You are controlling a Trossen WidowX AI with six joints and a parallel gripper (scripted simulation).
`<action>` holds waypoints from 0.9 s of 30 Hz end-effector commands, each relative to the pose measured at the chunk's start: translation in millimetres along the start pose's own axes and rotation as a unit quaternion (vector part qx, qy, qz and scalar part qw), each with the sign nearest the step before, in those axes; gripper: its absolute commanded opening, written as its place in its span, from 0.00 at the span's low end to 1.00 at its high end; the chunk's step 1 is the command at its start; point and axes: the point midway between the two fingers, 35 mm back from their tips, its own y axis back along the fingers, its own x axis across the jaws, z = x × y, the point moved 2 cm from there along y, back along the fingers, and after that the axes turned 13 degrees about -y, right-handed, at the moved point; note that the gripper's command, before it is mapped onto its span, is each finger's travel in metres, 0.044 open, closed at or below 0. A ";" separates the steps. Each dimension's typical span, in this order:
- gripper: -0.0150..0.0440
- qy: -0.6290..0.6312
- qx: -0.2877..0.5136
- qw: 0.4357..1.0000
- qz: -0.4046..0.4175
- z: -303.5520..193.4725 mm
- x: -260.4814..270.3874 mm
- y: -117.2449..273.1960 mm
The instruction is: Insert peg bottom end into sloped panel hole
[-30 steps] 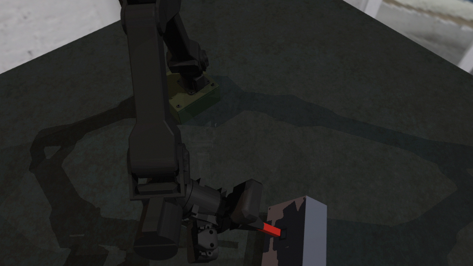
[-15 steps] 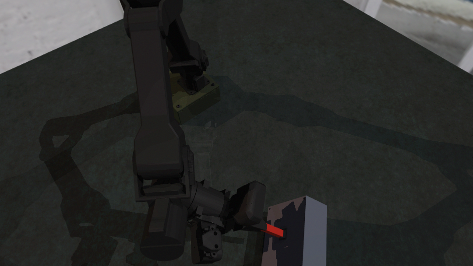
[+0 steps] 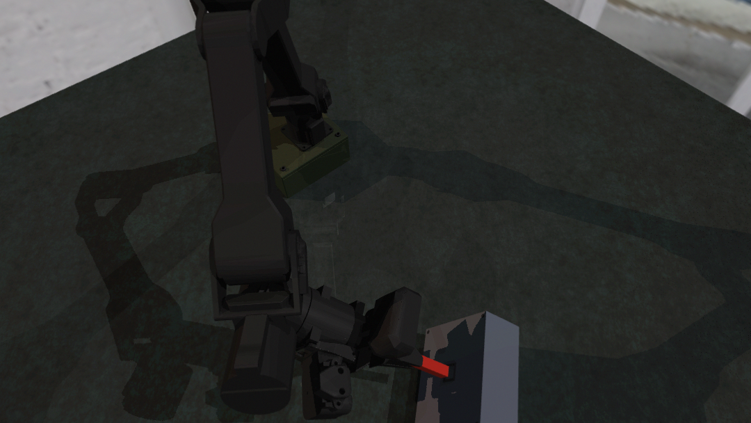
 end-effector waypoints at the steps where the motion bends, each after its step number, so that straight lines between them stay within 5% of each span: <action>1: 0.25 0.000 0.001 1.000 0.000 -2.0 -3.0 -0.4; 27: 0.25 0.000 0.001 1.000 0.000 -4.0 -4.8 -7.6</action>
